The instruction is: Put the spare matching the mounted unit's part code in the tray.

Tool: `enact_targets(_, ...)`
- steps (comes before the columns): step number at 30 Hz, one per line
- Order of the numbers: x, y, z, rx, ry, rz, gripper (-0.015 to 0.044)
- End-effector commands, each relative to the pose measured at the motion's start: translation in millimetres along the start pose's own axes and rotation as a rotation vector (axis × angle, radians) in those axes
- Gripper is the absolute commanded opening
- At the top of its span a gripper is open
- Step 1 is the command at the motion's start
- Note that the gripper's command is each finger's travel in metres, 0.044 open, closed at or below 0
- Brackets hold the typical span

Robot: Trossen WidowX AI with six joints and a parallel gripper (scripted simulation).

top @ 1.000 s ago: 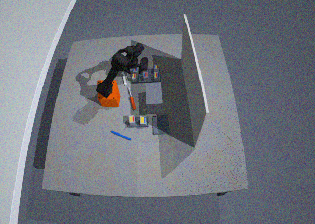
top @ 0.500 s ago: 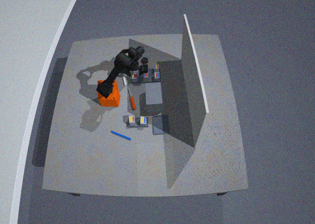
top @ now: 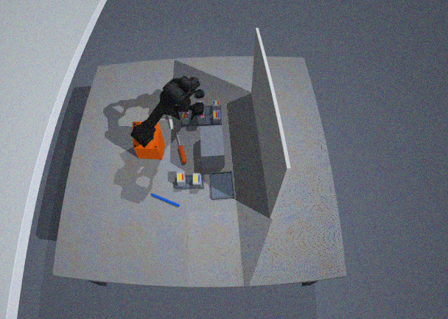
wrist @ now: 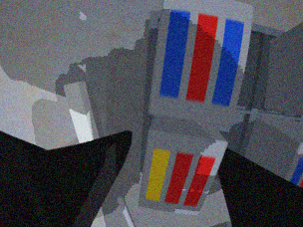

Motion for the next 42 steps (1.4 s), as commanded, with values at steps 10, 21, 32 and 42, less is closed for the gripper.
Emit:
enact_targets(10,1.3,0.4,0.5,0.0,-0.001,0.001,0.0136)
enact_targets(21,1.3,0.4,0.5,0.0,-0.001,0.001,0.0)
enact_targets(32,-23.0,-1.3,-1.8,-0.002,0.0,-0.001,0.0)
enact_targets(42,-78.3,-0.3,0.7,-0.005,0.001,0.0,0.0)
Point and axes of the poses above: the point midway between the two fingers, 35 mm back from their tips, its own x axis out along the fingers, its own z axis across the jaws, y = z × x, the point moved 8 cm from there along -x, back along the fingers, and after that the axes turned 5 degrees about -x, right-handed, at the moved point
